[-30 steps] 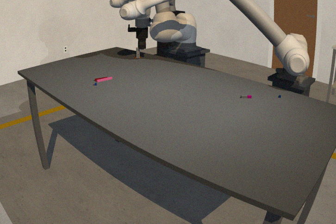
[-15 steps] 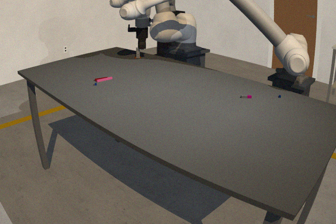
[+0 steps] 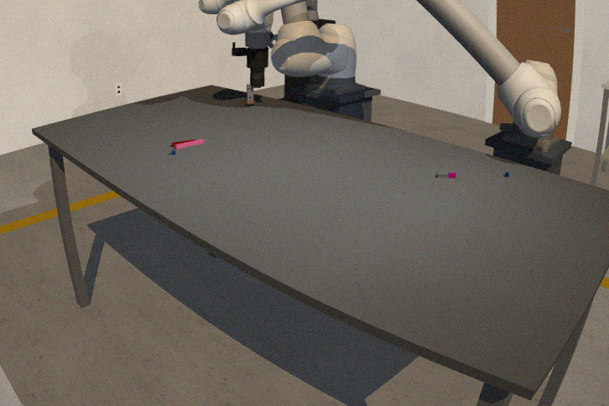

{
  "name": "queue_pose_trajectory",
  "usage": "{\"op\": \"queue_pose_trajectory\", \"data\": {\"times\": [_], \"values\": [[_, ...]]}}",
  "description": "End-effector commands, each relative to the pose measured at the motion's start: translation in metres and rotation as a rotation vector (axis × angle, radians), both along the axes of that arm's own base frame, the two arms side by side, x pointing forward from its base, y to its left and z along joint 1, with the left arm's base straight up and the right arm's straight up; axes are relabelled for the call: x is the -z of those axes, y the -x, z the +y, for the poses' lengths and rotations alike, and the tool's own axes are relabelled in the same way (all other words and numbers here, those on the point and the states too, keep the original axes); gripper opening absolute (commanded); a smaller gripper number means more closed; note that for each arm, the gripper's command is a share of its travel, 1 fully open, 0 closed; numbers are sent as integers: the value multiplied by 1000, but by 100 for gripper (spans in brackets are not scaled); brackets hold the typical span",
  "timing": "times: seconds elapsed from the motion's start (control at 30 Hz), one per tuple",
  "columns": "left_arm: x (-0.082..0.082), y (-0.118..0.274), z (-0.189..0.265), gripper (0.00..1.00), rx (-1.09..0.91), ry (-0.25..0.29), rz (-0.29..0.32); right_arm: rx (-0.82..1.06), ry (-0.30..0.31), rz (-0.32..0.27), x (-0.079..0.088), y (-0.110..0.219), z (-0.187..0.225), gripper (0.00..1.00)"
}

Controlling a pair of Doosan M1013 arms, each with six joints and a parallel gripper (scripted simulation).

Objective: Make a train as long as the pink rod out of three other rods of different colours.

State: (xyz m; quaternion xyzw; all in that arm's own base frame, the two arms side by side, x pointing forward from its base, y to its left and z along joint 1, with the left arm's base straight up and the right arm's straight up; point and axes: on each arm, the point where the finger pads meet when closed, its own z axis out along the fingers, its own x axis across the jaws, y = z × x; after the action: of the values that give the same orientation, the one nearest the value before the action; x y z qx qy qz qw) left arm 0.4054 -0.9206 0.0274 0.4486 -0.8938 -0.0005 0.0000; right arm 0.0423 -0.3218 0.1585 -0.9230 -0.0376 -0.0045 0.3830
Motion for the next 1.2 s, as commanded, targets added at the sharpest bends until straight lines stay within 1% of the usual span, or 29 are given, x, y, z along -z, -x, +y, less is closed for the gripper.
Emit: {"op": "queue_pose_trajectory", "data": {"times": [0.0,0.23,0.3,0.37,0.43,0.57,0.83,0.93,1.0,1.1,1.17], "values": [[-16,0,-1,24,0,2,-1,0,1,0,0,0,0,100],[-68,0,-1,24,0,2,-1,0,1,0,0,0,0,100],[-80,0,-1,24,0,2,-1,0,1,0,0,0,0,100],[-89,0,-1,24,0,2,-1,0,1,0,0,0,0,100],[-89,0,-1,24,0,2,-1,0,1,0,0,0,0,100],[-95,0,-1,24,0,2,-2,0,1,0,0,0,0,100],[-95,-1,0,24,0,2,-2,0,1,0,0,0,0,100],[-96,-11,9,24,3,2,-2,0,1,0,0,0,0,100],[-96,-11,9,24,3,2,-2,0,1,0,0,0,0,100],[-99,-43,40,24,12,2,-2,0,1,0,0,0,0,100],[-101,-57,54,24,16,2,-2,0,1,0,0,0,0,100]]}}
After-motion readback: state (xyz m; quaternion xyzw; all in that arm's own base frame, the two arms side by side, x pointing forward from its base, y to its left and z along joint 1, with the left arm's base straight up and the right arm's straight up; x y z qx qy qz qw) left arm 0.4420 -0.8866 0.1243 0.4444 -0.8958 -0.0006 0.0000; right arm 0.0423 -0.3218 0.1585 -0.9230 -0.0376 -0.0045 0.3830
